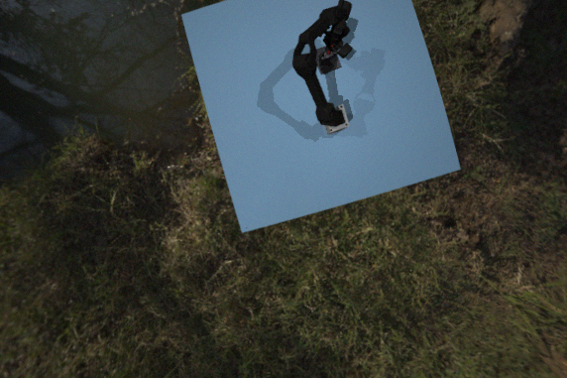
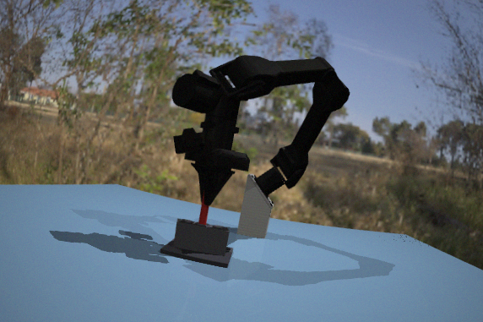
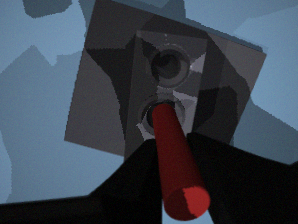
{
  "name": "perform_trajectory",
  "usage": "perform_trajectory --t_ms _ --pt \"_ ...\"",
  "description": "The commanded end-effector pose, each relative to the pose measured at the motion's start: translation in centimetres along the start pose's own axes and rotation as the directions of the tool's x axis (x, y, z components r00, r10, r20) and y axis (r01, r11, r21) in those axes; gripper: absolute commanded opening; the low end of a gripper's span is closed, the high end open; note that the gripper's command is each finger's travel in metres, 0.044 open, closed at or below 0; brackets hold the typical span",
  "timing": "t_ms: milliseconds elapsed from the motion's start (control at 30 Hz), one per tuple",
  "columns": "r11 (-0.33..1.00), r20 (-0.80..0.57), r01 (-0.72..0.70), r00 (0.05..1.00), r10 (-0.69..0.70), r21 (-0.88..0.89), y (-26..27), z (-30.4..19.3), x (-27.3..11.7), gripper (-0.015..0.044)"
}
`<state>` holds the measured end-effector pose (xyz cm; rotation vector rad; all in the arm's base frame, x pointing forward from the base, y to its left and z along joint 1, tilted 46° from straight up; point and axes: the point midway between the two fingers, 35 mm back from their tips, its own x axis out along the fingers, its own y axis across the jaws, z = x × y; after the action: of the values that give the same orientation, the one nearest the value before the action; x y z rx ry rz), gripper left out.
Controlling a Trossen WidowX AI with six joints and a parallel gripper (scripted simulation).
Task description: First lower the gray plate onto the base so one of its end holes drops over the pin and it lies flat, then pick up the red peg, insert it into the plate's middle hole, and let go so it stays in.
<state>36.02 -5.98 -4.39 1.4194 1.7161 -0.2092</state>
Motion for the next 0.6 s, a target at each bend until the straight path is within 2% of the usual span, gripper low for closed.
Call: perform_trajectory --t_ms 0,567 --pt "1.000 0.000 0.000 1.000 0.000 -0.001 0.03 0.01 -0.06 0.0000" --pt "1.000 0.000 0.000 1.000 0.000 -0.001 0.09 0.00 0.20 0.0000"
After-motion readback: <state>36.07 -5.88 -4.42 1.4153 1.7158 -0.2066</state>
